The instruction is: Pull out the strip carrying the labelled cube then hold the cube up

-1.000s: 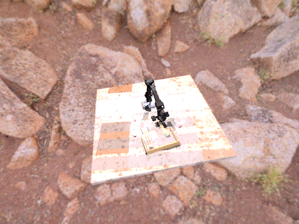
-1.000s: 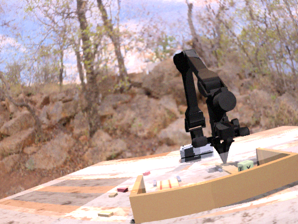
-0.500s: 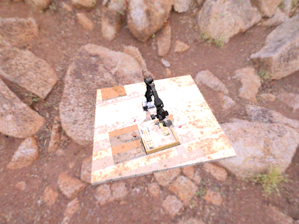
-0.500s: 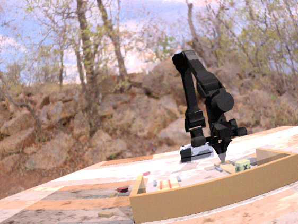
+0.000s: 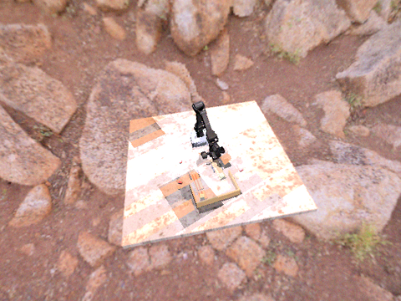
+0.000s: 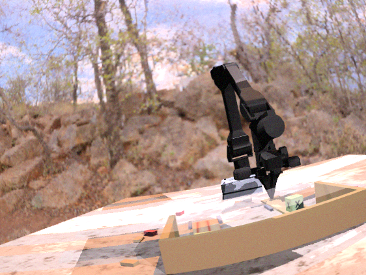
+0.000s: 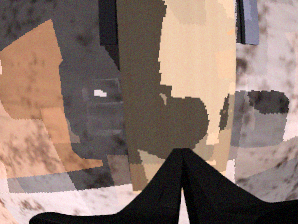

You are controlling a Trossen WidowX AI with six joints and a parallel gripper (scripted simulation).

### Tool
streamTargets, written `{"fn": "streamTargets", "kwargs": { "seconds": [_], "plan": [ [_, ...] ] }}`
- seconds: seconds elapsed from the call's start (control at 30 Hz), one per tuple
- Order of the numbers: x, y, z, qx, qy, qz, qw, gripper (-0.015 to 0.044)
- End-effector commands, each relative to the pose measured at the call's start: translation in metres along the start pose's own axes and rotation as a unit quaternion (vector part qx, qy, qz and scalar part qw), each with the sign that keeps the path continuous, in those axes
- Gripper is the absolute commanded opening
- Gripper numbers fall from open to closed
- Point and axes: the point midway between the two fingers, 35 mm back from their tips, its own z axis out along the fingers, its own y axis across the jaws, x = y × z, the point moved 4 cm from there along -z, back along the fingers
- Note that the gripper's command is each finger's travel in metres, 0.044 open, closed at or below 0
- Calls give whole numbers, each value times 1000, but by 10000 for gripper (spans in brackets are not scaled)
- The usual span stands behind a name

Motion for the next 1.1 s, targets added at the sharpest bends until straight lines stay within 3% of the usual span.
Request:
{"fn": "streamTargets", "kwargs": {
  "seconds": [0.0,1.07],
  "plan": [
    [12,0,4,0,12,1,1000,0],
    [60,1,3,0,14,1,1000,0]
  ]
}}
